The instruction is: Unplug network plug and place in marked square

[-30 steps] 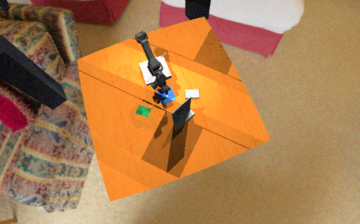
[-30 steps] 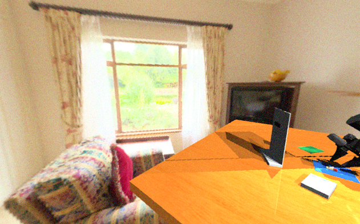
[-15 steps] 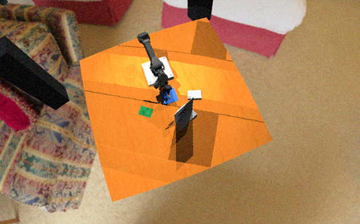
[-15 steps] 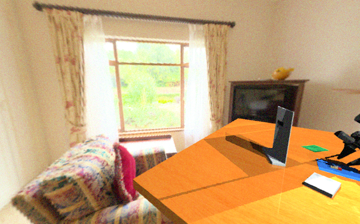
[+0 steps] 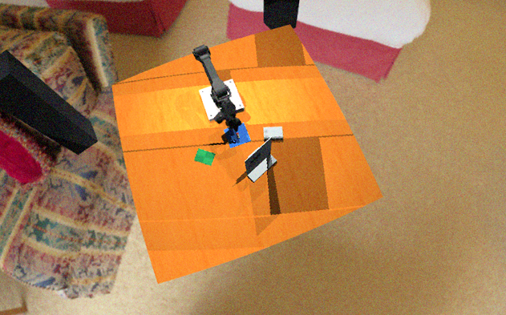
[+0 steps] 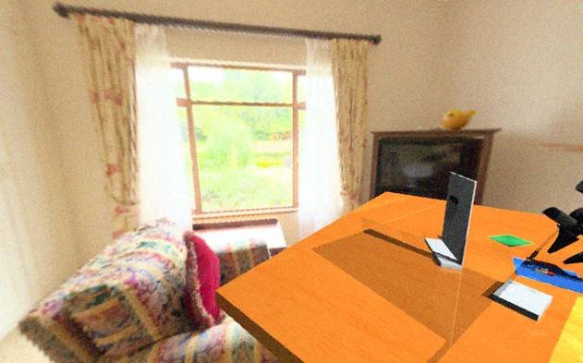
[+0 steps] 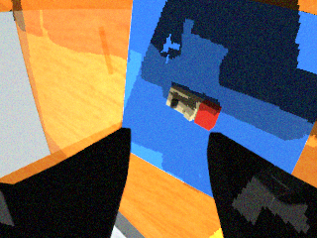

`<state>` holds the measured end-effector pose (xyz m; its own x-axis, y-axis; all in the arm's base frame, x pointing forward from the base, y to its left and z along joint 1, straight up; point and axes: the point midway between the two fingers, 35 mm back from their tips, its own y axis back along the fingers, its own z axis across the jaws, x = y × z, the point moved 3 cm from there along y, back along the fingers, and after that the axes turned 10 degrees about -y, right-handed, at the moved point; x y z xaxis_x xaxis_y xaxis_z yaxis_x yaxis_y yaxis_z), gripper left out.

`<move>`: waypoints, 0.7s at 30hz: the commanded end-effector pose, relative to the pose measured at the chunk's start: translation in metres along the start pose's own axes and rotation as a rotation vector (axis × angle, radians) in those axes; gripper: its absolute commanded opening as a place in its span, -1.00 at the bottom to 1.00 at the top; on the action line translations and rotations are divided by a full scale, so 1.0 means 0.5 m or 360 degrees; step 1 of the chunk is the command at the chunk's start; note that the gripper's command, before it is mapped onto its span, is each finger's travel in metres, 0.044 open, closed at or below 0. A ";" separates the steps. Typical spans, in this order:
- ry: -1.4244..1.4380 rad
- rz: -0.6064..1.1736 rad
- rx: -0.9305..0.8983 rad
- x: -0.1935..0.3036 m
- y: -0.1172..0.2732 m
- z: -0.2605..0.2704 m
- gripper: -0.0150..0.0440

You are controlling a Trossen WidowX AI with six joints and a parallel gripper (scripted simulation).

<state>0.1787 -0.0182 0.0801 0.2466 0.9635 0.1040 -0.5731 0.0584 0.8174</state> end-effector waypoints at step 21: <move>0.0009 0.0012 -0.0017 0.008 0.055 0.040 0.04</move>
<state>0.1788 -0.0187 0.1073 0.2470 0.9634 0.1040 -0.5736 0.0588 0.8170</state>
